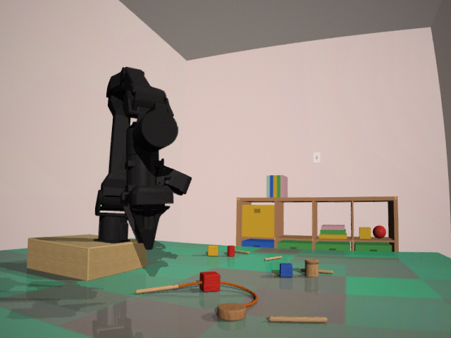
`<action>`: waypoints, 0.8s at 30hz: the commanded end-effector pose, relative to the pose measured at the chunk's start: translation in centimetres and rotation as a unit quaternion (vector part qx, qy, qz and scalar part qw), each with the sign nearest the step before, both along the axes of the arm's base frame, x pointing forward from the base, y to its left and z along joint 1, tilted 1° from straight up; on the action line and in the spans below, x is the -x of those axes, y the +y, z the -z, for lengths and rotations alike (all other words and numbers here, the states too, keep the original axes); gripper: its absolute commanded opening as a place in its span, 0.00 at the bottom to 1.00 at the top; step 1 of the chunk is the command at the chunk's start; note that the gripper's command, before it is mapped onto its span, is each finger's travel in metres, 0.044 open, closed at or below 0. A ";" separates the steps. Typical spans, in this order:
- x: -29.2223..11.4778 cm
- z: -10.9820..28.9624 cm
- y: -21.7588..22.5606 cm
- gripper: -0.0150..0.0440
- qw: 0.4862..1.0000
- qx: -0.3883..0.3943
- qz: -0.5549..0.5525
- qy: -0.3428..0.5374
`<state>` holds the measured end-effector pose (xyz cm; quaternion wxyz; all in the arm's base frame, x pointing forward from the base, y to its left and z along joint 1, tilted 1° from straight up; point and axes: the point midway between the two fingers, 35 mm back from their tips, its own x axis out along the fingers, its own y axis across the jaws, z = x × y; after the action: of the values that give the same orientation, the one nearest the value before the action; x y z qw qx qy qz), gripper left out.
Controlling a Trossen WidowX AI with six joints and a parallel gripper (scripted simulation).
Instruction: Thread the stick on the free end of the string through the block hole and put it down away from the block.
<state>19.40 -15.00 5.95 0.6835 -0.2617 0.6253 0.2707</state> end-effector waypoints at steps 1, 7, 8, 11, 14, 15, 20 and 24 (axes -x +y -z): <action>-0.1 -2.1 -0.2 1.00 1.000 0.007 0.000 -0.008; -0.2 -1.6 -0.2 1.00 1.000 0.006 0.000 -0.007; -0.2 -1.7 -0.2 1.00 1.000 0.007 0.000 -0.008; -0.2 -1.7 -0.2 1.00 1.000 0.007 0.000 -0.008; -0.2 -1.7 -0.2 1.00 1.000 0.007 0.000 -0.008; -0.2 -1.7 -0.2 1.00 1.000 0.007 0.000 -0.008; -0.2 -1.7 -0.2 1.00 1.000 0.007 0.000 -0.008; -0.2 -1.7 -0.2 1.00 1.000 0.007 0.000 -0.008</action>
<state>19.59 -15.18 7.68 0.6865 -0.2677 0.6221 0.2646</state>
